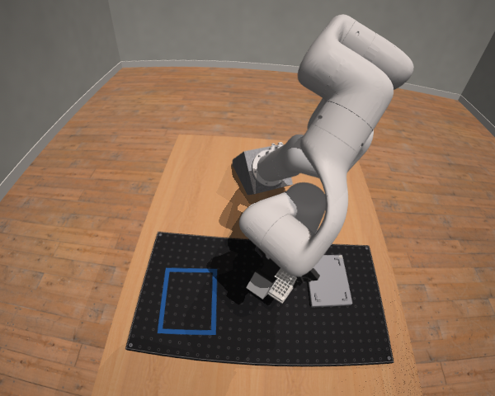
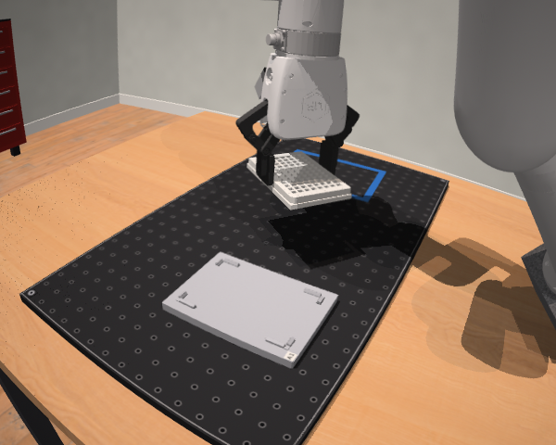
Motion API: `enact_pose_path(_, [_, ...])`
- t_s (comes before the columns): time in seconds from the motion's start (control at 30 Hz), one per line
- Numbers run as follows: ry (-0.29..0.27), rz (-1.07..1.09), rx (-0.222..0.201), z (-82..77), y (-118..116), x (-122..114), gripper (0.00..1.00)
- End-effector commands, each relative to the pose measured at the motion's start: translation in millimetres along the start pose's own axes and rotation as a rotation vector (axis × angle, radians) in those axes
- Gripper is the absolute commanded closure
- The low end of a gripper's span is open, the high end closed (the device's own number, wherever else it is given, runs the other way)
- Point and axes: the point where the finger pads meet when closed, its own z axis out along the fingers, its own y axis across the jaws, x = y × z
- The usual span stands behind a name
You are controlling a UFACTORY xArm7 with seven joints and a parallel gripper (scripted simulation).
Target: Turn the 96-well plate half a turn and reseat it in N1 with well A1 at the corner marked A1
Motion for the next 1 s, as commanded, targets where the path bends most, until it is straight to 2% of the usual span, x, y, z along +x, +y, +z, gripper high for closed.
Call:
enact_pose_path(0.0, [0.004, -0.161, 0.002, -1.1, -12, -11, 1.00])
enact_pose_path(0.53, [0.005, -0.628, 0.001, -2.5, -45, -44, 1.00])
enact_pose_path(0.97, [0.004, -0.631, 0.002, -3.5, -71, -70, 1.00])
